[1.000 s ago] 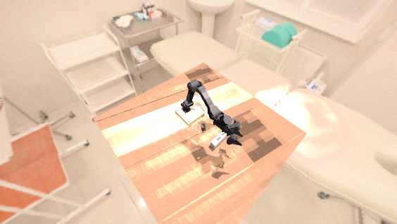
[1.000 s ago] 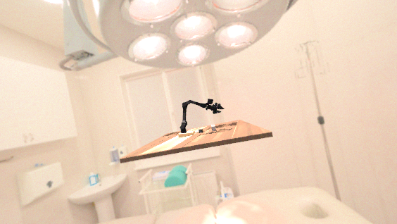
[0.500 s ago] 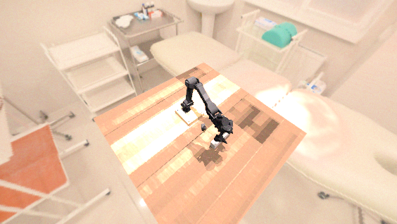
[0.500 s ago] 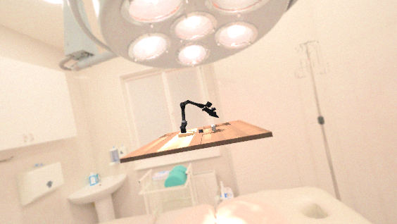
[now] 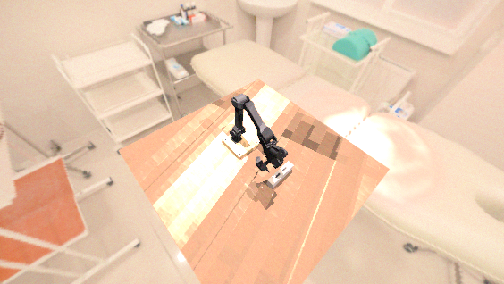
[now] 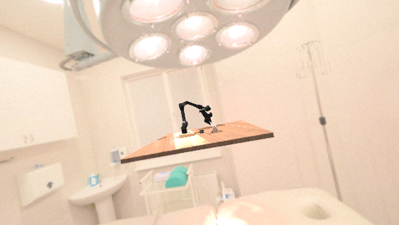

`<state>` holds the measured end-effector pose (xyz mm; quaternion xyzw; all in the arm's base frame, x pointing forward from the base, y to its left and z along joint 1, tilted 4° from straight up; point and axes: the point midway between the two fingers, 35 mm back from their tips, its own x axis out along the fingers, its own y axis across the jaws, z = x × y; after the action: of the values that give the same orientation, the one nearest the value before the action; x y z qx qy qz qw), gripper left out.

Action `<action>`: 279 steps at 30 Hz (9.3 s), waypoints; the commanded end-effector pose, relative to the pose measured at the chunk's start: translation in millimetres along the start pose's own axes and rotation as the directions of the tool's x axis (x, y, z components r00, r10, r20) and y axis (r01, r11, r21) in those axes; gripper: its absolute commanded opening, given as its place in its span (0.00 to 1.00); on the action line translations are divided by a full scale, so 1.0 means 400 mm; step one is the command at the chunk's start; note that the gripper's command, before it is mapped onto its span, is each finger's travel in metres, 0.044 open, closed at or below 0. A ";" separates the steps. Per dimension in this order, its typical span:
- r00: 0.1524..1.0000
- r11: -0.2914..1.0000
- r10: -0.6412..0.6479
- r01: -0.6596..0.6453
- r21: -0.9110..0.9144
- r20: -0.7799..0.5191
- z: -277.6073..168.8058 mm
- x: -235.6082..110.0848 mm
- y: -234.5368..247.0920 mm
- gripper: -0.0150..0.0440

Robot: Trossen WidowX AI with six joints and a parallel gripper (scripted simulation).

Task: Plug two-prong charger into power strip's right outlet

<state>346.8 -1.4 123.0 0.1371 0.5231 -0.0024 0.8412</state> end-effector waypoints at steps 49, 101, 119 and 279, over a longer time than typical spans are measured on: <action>0.902 0.868 -0.179 0.333 0.368 -0.393 -0.329 0.032 -0.090 1.00; 0.902 0.868 -0.179 0.332 0.368 -0.393 -0.311 -0.038 -0.069 0.25; 0.900 0.936 -0.190 0.287 0.205 -0.393 -0.288 -0.009 -0.070 0.25; 0.895 0.955 -0.221 0.117 -0.273 -0.388 -0.102 0.157 -0.056 0.25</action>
<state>335.3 -4.2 45.6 -0.0124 0.6959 0.0171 0.7179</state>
